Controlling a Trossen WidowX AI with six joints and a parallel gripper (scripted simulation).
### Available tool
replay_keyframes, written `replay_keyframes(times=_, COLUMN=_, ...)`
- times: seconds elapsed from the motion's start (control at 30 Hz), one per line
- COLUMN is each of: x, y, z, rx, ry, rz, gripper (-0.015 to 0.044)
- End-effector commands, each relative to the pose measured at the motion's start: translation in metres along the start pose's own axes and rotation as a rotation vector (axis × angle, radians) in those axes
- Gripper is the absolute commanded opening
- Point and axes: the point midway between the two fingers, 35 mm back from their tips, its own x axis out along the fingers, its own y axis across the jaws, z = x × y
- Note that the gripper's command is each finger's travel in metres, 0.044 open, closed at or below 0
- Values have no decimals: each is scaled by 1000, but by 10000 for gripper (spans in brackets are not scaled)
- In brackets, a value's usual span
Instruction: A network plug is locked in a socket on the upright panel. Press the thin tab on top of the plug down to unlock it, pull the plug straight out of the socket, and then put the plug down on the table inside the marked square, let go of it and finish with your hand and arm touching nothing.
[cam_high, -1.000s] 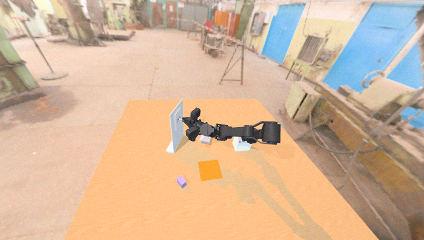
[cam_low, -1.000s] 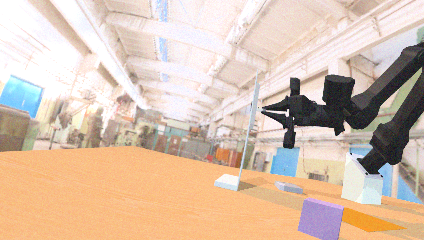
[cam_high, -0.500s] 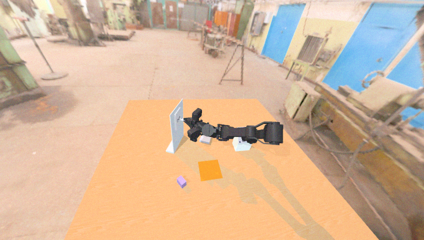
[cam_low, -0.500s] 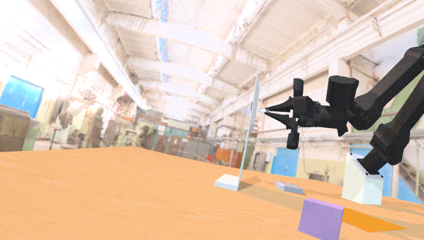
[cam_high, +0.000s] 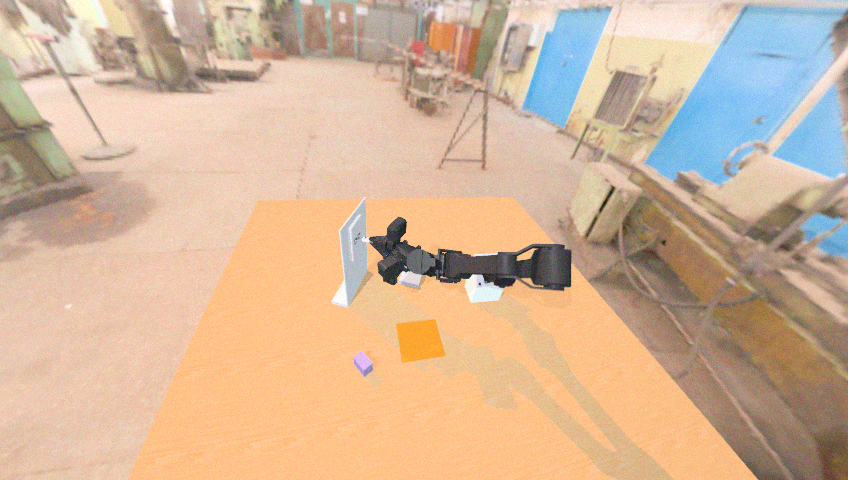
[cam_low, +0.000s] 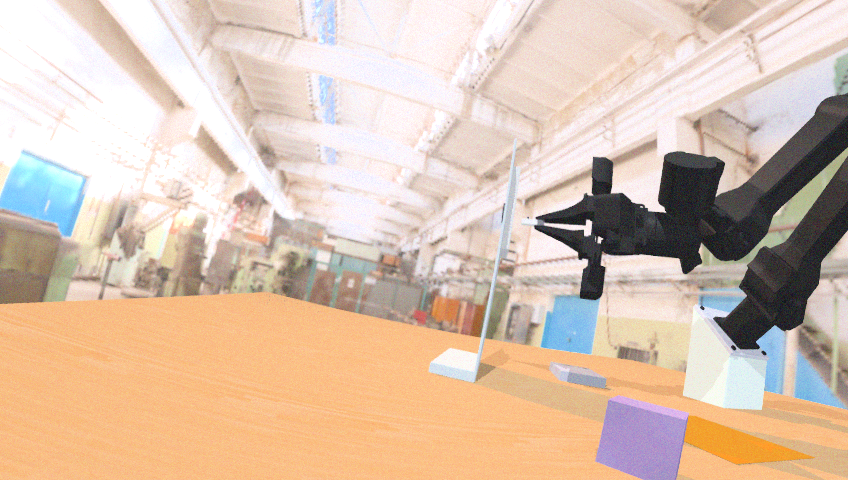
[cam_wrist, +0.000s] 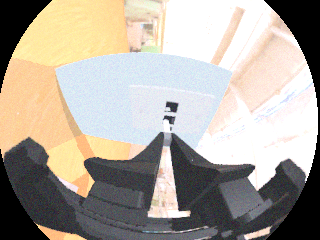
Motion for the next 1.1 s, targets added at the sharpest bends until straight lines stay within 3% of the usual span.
replay_keyframes(times=0.0, x=-3, y=0, z=-1, rx=3, ry=4, rz=-3, gripper=0)
replay_keyframes(times=1.07, x=-18, y=0, z=-3, rx=3, ry=5, rz=-2, gripper=0)
